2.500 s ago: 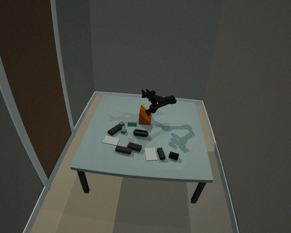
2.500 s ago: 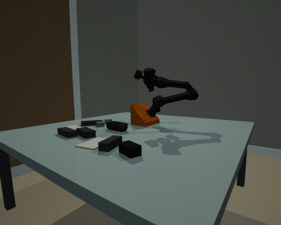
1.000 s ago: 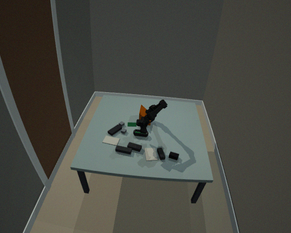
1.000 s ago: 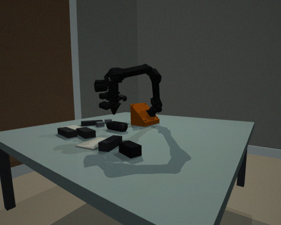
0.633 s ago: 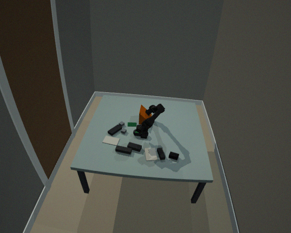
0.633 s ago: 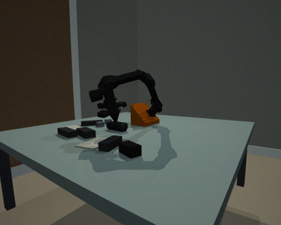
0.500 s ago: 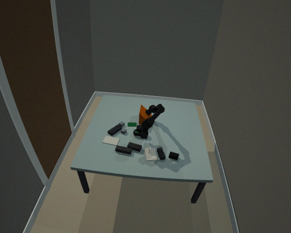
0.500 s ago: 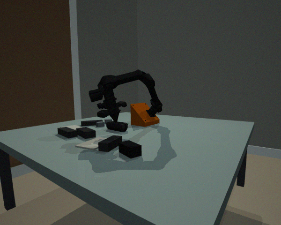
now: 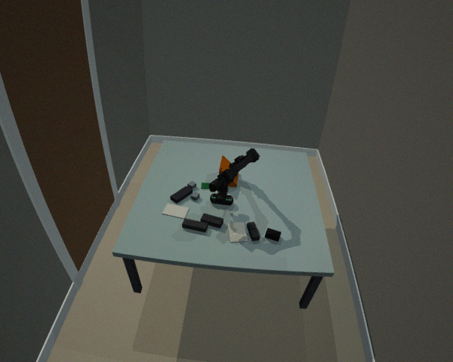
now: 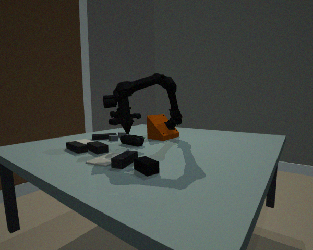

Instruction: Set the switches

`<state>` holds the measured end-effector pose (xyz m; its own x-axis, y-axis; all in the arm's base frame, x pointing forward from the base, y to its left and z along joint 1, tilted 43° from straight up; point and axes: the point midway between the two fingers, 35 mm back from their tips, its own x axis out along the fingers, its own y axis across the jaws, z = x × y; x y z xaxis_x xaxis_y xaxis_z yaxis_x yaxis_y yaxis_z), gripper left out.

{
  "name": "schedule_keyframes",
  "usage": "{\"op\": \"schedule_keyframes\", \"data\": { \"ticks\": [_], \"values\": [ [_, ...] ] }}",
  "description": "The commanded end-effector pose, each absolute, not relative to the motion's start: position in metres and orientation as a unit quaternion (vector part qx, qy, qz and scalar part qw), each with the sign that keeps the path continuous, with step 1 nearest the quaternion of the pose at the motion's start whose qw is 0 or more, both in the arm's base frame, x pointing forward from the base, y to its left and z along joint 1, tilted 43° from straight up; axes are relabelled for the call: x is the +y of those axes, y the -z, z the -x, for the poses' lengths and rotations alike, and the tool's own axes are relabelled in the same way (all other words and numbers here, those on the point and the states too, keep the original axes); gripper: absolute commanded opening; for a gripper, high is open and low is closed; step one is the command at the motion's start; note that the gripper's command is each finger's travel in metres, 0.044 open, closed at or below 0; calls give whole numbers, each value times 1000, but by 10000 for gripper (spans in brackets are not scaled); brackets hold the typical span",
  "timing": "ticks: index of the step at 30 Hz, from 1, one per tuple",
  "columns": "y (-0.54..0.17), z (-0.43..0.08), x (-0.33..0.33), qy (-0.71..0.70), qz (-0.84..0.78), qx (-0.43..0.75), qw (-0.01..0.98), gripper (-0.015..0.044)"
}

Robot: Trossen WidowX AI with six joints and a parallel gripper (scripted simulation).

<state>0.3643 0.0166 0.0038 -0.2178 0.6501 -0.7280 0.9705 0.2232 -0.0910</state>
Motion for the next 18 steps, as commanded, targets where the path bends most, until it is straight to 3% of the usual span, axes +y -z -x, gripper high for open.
{"op": "schedule_keyframes", "data": {
  "ticks": [1, 18],
  "values": [
    [10, -347, 0, 264, -590, 705, 293, 0],
    [44, -268, -35, 218, -694, 595, 342, 0]
  ]
}}
